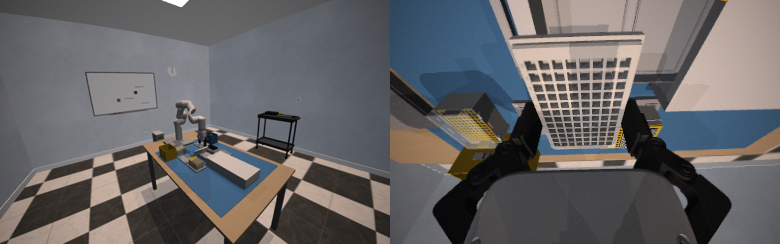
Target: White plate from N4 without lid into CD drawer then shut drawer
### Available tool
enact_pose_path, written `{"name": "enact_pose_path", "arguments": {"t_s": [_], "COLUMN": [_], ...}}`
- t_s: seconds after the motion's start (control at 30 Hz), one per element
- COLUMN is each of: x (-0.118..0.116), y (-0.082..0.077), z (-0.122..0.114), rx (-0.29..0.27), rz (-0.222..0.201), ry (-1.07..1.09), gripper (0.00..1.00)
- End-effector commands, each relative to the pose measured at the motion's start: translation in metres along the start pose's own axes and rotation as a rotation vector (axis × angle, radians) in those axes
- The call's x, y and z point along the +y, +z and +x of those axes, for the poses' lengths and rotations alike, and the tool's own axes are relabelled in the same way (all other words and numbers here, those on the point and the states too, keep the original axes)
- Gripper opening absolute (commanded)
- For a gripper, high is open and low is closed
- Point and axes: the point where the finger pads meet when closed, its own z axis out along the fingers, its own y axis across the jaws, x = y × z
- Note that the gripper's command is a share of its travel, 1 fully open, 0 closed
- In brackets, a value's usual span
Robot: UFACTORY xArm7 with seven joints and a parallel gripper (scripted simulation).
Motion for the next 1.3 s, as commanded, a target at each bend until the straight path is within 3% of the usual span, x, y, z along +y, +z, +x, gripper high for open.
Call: {"name": "enact_pose_path", "arguments": {"t_s": [0.0, 0.37, 0.83, 1.27], "x": [0.007, 0.018, 0.018, 0.018], "y": [-0.002, -0.002, -0.002, 0.016], "z": [0.011, 0.033, 0.033, 0.033], "rx": [0.0, 0.0, 0.0, 0.0], "rz": [-0.005, -0.005, -0.005, -0.005], "ry": [0.001, 0.001, 0.001, 0.001], "gripper": [0.0, 0.0, 0.0, 0.0]}}
